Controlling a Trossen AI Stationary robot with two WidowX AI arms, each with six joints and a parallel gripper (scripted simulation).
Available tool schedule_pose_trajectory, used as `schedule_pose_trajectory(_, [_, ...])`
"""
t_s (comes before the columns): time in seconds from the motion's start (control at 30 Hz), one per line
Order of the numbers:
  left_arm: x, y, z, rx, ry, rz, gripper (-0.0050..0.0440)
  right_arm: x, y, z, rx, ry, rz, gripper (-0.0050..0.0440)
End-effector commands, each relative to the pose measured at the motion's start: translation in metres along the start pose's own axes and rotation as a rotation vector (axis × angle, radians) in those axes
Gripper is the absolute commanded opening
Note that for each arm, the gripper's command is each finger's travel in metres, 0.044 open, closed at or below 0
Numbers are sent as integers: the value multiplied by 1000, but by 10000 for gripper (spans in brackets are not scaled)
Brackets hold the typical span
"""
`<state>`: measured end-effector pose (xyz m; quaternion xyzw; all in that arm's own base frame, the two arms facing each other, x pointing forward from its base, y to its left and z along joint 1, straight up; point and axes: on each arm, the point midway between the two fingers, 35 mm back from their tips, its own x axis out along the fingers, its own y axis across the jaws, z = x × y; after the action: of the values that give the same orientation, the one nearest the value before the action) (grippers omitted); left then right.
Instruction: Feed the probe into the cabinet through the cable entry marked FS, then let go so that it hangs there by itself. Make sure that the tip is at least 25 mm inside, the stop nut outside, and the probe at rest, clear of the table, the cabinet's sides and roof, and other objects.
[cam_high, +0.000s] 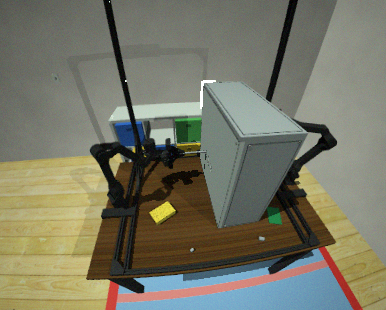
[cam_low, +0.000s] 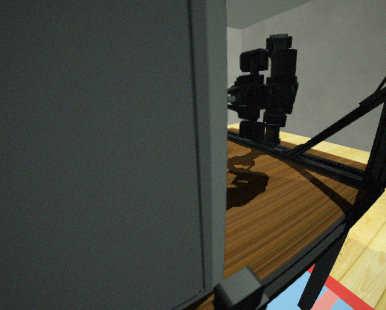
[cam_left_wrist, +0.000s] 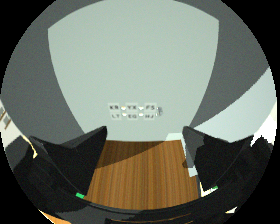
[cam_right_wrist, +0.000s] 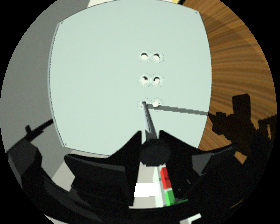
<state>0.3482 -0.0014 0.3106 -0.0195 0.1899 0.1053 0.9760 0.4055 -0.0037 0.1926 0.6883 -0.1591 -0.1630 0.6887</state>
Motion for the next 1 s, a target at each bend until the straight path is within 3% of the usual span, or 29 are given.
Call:
schedule_pose_trajectory(0.0, [0,1,0,-4,0,5,440,8,3,-2,2,2,5,0])
schedule_pose_trajectory(0.97, [0,1,0,-4,0,5,440,50,4,-4,2,2,5,0])
